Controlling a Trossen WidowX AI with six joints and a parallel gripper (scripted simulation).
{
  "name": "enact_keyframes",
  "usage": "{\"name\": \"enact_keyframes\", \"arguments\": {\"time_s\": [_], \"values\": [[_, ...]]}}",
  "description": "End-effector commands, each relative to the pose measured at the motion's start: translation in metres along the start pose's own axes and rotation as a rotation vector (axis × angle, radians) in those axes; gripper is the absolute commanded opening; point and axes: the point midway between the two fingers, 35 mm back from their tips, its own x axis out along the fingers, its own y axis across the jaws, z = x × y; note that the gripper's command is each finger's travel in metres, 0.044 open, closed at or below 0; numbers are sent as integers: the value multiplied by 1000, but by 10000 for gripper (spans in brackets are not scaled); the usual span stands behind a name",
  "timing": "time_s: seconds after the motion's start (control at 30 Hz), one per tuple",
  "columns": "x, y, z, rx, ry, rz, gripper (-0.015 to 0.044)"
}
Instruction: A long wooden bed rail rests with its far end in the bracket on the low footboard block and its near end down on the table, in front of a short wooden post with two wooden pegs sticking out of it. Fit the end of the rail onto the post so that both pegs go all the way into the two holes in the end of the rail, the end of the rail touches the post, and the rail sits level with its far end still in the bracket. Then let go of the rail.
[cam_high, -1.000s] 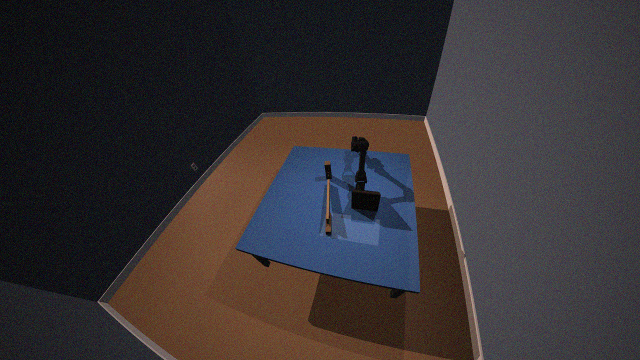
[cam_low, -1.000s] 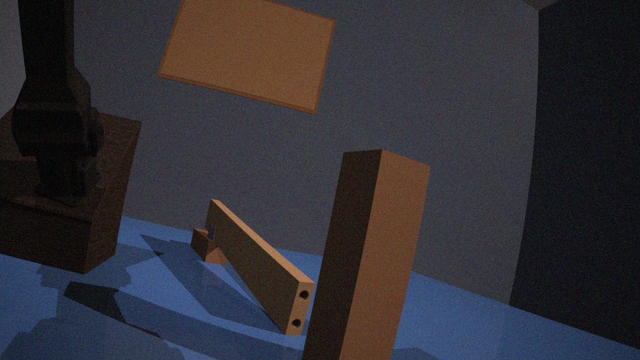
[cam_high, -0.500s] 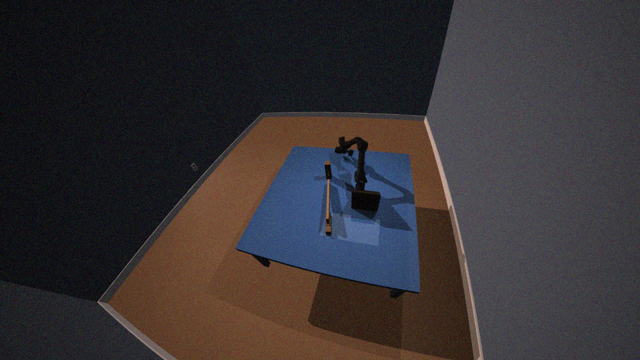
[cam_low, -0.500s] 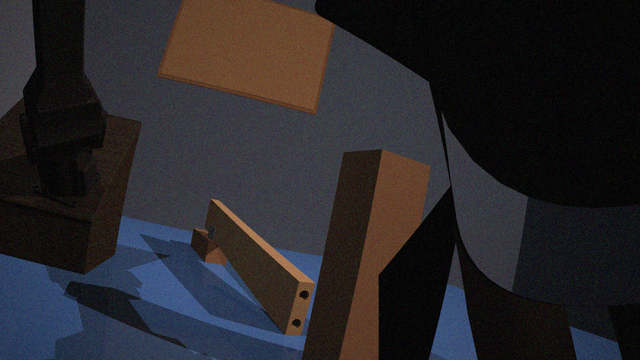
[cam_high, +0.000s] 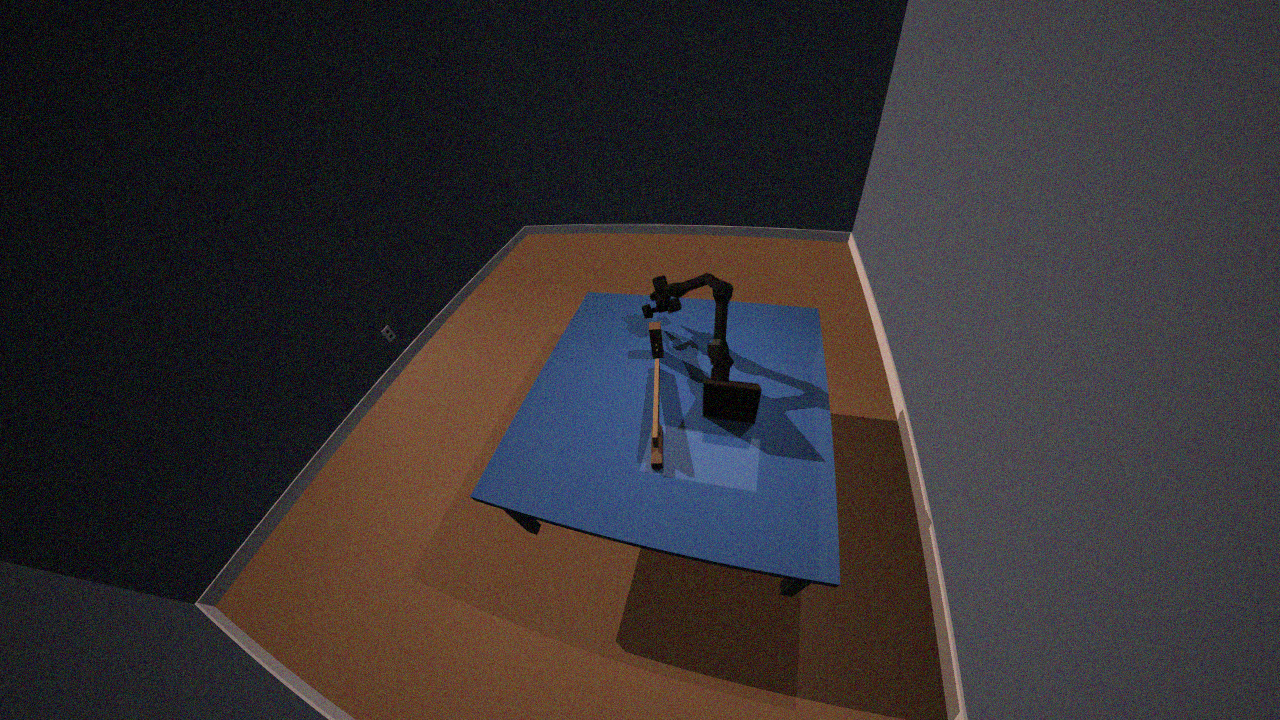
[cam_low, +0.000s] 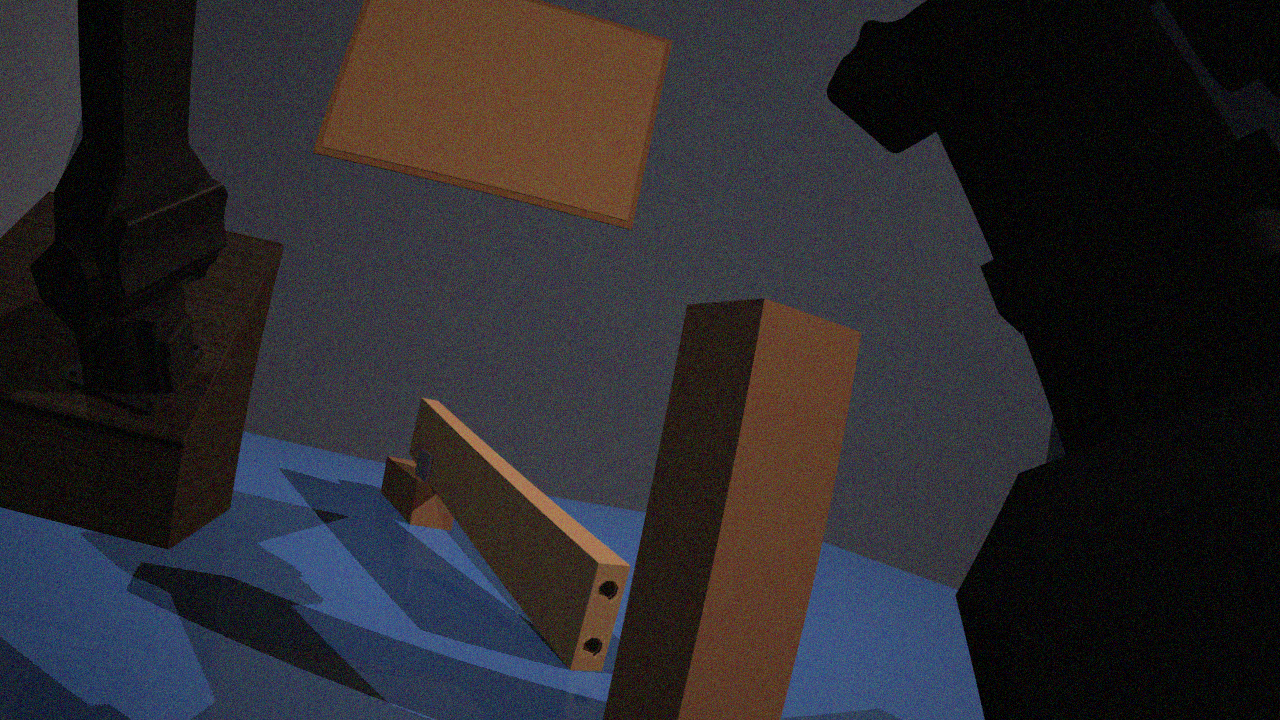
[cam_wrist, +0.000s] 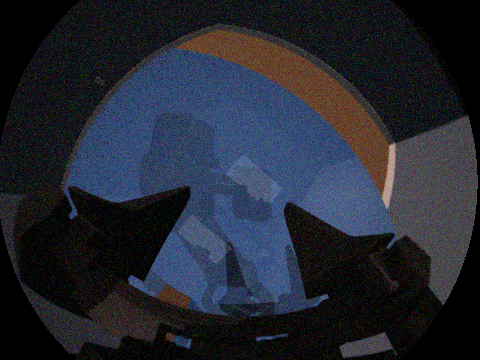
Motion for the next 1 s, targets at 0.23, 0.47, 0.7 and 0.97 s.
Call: {"name": "enact_keyframes", "arguments": {"time_s": [0.23,0.47,0.7,0.97], "values": [[-52,94,-30,-446,-5,219,440],[-103,151,-61,-799,-53,371,440],[-124,184,-122,-1228,-21,455,440],[-165,169,-239,-2170,83,606,440]]}}
